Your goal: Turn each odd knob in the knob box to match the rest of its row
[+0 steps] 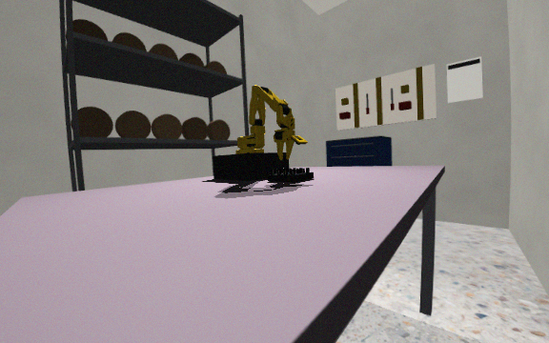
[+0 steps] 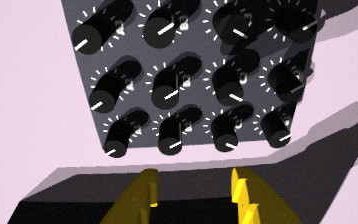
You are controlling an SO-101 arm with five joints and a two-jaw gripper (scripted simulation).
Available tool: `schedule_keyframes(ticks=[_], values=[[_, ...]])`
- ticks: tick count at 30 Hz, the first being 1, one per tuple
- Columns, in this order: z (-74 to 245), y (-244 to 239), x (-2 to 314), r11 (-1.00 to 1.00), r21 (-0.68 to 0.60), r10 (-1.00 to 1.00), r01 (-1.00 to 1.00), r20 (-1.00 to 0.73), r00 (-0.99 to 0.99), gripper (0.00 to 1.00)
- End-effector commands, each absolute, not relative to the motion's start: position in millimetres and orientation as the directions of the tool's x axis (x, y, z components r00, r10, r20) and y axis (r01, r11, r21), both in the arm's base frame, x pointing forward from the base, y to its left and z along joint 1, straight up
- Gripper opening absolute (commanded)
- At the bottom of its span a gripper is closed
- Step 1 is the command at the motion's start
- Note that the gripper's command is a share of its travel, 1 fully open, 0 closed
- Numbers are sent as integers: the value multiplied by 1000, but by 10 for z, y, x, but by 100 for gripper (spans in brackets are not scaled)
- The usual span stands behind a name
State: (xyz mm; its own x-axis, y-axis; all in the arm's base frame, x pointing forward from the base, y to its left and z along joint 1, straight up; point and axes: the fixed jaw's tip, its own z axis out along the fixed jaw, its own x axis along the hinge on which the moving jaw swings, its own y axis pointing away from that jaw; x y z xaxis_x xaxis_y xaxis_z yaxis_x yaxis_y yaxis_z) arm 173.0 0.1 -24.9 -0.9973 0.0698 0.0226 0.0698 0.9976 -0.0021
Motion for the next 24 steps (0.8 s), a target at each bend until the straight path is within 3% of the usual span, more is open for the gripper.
schedule_keyframes(ticks=[1,12,24], values=[[-155,288,1796,995,0,-102,-102,1,-995,20],[35,1186,1534,802,0,-597,-597,-1,-802,33],[129,1536,1253,632,0,-775,-775,-2,-632,40]])
